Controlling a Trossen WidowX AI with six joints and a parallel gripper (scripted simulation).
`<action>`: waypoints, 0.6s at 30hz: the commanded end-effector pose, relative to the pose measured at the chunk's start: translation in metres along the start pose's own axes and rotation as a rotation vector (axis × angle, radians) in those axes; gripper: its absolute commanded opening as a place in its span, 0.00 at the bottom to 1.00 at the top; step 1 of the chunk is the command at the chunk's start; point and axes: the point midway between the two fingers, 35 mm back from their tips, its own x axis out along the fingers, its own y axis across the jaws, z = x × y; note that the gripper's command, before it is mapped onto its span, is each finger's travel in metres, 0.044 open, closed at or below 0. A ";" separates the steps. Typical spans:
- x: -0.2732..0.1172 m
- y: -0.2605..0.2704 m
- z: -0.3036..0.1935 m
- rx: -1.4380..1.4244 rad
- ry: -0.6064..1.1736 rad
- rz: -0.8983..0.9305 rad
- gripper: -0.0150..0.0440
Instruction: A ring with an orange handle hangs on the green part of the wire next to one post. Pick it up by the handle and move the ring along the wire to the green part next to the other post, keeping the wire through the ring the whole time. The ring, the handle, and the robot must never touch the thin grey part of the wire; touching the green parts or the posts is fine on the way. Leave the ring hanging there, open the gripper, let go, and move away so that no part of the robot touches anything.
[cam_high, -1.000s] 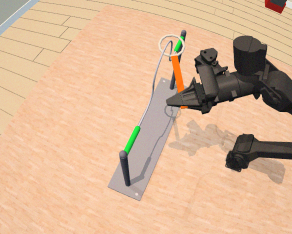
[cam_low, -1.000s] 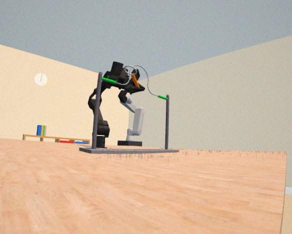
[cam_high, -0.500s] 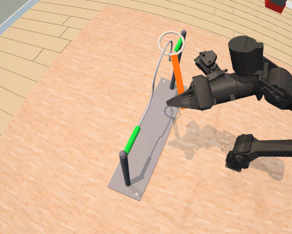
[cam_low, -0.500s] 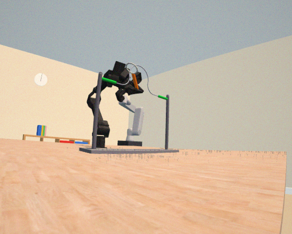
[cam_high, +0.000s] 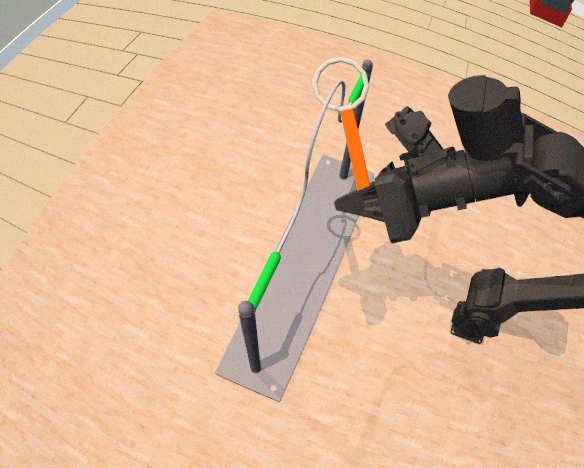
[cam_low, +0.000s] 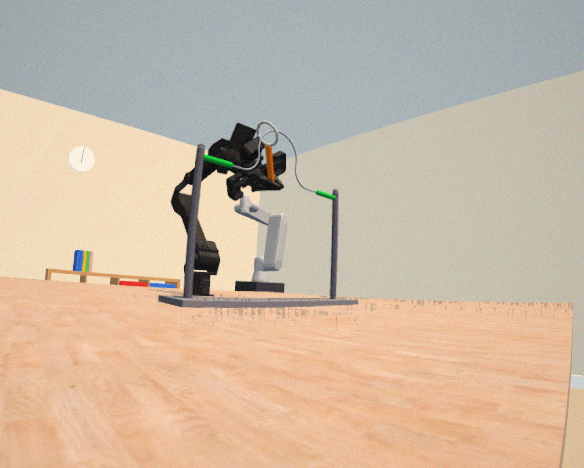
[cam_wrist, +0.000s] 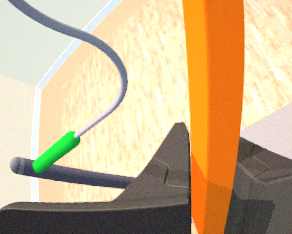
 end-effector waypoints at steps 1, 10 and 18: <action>-0.001 -0.003 0.002 -0.065 -0.015 -0.042 0.00; -0.001 -0.011 0.003 -0.192 -0.032 -0.132 0.00; -0.001 -0.019 0.005 -0.305 -0.048 -0.212 0.00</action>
